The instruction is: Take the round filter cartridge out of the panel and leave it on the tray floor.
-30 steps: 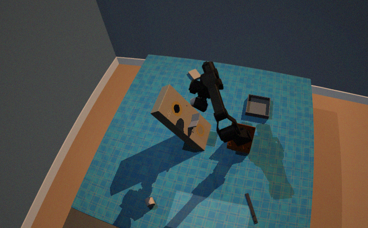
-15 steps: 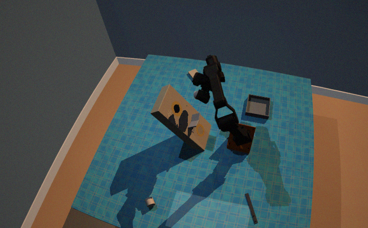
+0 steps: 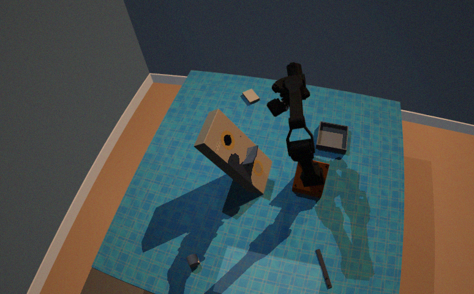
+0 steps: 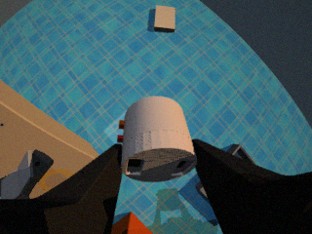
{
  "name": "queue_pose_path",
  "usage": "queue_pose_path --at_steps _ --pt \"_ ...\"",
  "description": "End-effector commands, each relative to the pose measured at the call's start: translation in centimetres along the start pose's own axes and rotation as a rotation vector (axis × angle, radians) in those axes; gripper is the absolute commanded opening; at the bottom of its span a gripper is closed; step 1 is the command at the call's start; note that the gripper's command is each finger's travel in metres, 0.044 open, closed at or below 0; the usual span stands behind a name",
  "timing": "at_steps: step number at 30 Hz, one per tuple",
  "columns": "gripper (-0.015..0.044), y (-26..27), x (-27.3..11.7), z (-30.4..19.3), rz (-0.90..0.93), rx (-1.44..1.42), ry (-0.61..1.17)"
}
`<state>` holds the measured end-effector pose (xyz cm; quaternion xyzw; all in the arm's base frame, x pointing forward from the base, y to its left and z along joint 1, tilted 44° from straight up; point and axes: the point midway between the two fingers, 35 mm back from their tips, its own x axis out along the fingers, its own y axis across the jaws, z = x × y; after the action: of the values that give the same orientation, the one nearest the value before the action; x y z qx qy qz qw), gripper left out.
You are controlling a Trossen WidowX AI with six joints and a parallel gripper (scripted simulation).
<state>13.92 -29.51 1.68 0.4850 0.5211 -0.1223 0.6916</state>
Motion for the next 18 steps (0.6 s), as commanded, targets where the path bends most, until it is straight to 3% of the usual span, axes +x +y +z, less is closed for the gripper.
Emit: queue_pose_path --at_steps 1,5,18 --pt "0.0000 -4.4 -0.2 -0.7 -0.112 0.210 -0.016" --pt "0.0000 -7.4 -0.5 -1.4 -0.189 0.360 -0.036" --pt "0.0000 -10.1 0.4 -3.2 -0.238 0.440 -0.040"
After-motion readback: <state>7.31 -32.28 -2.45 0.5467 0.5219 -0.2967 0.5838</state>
